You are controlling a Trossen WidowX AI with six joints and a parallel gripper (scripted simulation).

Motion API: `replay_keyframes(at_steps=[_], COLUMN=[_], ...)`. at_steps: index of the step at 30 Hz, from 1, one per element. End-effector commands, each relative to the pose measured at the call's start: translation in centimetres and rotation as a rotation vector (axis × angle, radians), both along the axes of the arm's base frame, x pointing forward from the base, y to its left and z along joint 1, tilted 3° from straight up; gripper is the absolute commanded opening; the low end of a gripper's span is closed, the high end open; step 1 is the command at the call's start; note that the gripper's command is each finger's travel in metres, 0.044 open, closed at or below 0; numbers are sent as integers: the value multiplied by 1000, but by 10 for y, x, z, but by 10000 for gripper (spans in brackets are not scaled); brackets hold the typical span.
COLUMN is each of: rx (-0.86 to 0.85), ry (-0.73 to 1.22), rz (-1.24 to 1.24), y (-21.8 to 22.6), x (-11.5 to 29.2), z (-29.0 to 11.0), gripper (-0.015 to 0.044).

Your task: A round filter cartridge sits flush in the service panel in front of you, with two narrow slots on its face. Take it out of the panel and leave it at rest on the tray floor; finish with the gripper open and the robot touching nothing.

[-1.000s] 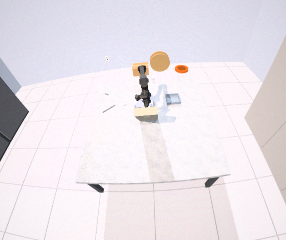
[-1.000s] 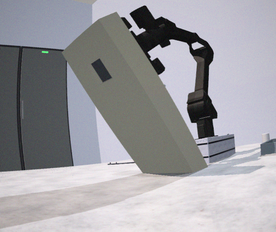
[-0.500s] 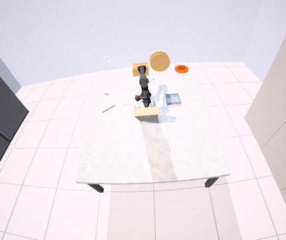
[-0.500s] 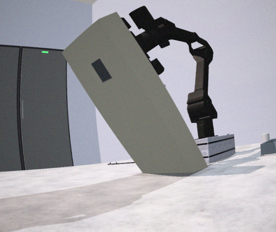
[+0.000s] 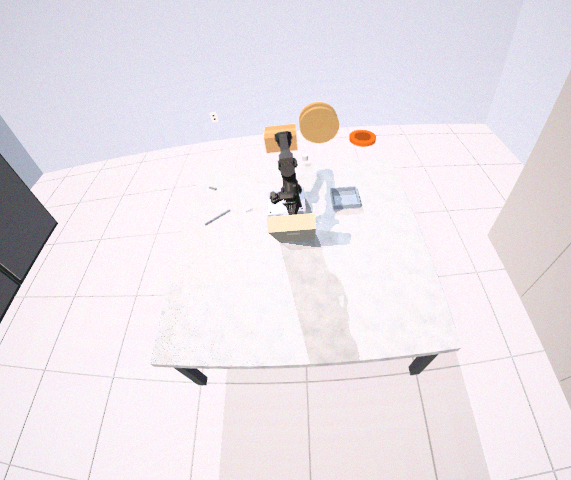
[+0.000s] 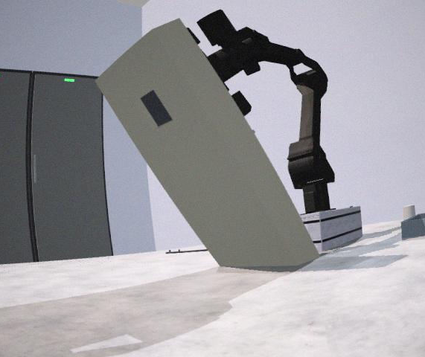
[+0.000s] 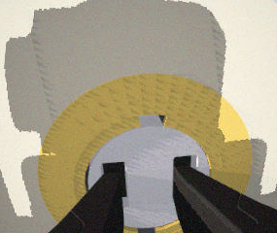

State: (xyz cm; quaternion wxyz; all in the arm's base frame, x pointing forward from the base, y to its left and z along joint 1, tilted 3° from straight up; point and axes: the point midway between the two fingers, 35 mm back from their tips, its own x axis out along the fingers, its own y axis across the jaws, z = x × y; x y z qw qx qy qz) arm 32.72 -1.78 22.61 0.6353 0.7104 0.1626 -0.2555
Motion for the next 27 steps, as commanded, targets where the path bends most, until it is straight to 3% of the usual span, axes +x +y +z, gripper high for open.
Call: replay_keyframes(at_steps=[1, 27], rx=[-1, -1], ry=[3, 3], rz=[3, 3], y=[0, -1], x=[3, 8], z=[-3, -6], gripper=[95, 95])
